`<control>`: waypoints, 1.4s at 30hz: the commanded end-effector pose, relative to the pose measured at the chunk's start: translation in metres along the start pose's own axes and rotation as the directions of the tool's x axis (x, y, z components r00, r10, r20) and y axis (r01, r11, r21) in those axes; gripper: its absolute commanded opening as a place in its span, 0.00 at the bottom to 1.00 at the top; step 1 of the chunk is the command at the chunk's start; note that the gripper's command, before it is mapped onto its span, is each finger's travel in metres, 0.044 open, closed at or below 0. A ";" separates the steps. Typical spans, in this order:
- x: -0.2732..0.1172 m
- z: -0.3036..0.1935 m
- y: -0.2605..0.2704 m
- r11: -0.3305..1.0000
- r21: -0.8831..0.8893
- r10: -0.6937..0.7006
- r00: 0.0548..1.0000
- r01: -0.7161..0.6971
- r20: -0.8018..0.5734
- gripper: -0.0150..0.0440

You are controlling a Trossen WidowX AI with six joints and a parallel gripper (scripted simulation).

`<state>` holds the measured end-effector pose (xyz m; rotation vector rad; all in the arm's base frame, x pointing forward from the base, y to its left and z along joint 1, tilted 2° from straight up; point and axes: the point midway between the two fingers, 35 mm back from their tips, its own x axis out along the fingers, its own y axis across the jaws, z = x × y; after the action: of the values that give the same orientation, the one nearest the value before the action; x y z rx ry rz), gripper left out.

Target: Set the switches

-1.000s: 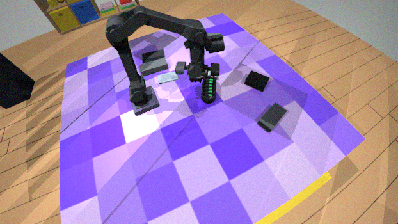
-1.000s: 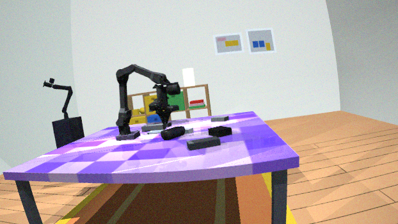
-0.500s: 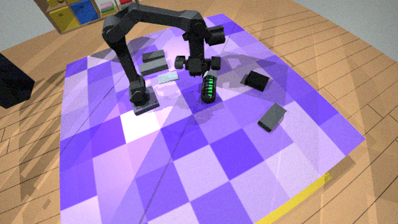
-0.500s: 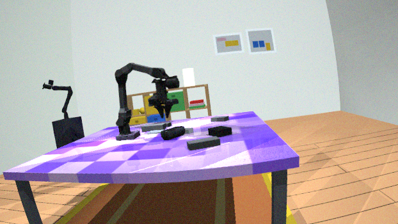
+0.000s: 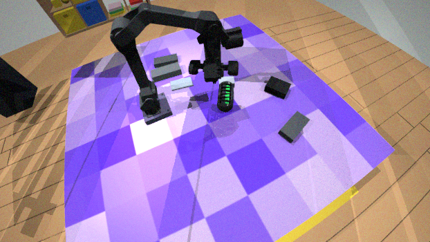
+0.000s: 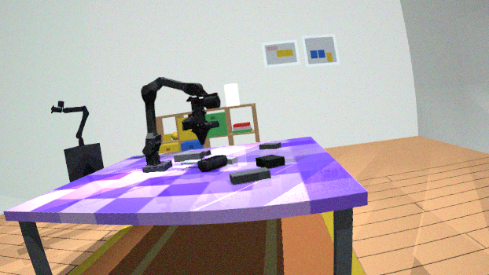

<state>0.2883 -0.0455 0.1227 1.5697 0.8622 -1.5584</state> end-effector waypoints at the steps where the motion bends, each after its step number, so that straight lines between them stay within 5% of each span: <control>1: 0.000 0.000 0.000 1.000 0.003 -0.001 1.000 0.001 -0.001 0.25; 19: 0.000 0.000 0.000 1.000 0.000 0.000 1.000 0.000 0.000 1.00; 21: 0.000 0.000 0.000 1.000 0.000 0.000 1.000 0.000 0.000 1.00; 38: 0.042 0.045 0.099 0.967 0.008 -0.255 0.967 0.255 0.009 0.25; 42: 0.049 0.051 0.106 0.960 0.009 -0.279 0.960 0.279 0.003 0.25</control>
<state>0.3524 -0.1338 0.0861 1.5005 1.0760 -1.7522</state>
